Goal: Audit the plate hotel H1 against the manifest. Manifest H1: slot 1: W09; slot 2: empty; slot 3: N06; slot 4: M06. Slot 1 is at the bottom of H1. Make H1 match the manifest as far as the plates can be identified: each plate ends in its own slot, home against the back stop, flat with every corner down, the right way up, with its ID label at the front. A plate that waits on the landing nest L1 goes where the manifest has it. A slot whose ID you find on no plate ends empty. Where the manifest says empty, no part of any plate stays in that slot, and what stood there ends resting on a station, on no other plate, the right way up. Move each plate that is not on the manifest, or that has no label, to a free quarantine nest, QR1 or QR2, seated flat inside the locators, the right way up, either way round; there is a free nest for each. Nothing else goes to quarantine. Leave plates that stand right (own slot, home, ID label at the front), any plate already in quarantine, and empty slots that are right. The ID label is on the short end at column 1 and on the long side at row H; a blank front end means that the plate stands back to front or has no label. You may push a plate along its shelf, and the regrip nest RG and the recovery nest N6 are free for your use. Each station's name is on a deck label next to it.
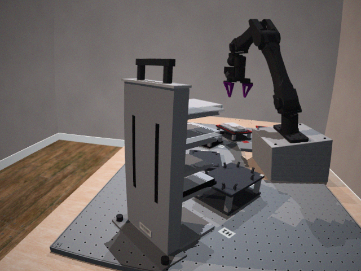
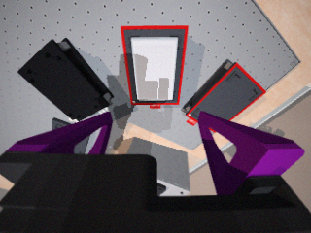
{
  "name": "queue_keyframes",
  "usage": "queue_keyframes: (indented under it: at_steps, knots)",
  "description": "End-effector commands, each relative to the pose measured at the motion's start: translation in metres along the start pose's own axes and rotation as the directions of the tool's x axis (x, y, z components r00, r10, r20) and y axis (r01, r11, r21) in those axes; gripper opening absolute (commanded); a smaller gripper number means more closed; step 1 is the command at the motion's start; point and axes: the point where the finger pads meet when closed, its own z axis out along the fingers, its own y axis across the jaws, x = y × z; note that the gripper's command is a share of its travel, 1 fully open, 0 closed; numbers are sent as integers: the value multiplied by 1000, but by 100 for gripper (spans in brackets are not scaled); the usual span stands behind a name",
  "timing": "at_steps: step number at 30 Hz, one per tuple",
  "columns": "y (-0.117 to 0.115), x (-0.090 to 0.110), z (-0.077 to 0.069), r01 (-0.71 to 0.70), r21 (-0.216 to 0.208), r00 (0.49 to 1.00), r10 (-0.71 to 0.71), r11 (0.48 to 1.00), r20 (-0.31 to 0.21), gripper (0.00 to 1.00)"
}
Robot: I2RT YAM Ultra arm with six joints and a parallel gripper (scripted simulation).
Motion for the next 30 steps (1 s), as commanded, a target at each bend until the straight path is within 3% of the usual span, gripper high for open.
queue_keyframes:
  at_steps: [1, 11, 14, 30]
  knots:
    - [1, -1, -20, 6, 4, 1000, -6, 1000, 25, 100]
    - [1, 0, -41, 6, 4, 1000, -6, 1000, 25, 100]
    - [1, 0, -41, 6, 4, 1000, -6, 1000, 25, 100]
    - [47, 10, -41, 6, 3, 1000, -6, 1000, 25, 100]
